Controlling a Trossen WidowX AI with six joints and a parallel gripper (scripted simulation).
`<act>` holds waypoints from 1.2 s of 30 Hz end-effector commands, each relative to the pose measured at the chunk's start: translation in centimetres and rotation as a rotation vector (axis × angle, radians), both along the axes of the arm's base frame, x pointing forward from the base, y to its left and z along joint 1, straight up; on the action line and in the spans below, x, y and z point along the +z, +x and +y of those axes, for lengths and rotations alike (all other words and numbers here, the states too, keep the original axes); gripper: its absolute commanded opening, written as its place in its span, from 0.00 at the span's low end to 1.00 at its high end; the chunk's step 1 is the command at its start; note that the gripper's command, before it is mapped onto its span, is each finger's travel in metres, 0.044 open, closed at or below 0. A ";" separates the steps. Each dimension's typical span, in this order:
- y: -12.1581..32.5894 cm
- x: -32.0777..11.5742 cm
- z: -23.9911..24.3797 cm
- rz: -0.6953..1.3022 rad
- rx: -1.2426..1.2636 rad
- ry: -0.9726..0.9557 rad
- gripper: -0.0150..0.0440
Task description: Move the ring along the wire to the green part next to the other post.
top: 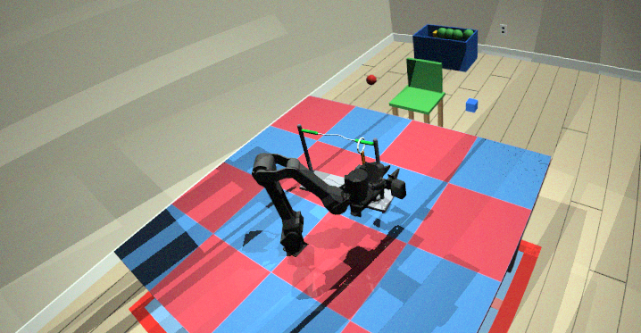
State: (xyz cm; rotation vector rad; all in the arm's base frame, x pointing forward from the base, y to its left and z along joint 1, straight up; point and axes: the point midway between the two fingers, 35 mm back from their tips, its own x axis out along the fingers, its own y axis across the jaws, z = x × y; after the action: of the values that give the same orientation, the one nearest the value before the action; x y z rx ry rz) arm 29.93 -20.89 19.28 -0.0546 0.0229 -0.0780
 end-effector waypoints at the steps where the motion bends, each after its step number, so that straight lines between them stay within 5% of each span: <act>1: -2.2 -4.1 1.7 0.050 0.060 0.001 0.53; 14: -9.3 -11.5 10.1 0.089 0.241 0.045 0.53; 36: -3.9 -7.0 10.9 0.061 0.207 0.042 0.53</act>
State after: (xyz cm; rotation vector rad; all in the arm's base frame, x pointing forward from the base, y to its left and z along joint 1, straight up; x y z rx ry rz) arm 24.78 -10.34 10.83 -0.0215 0.1036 0.1433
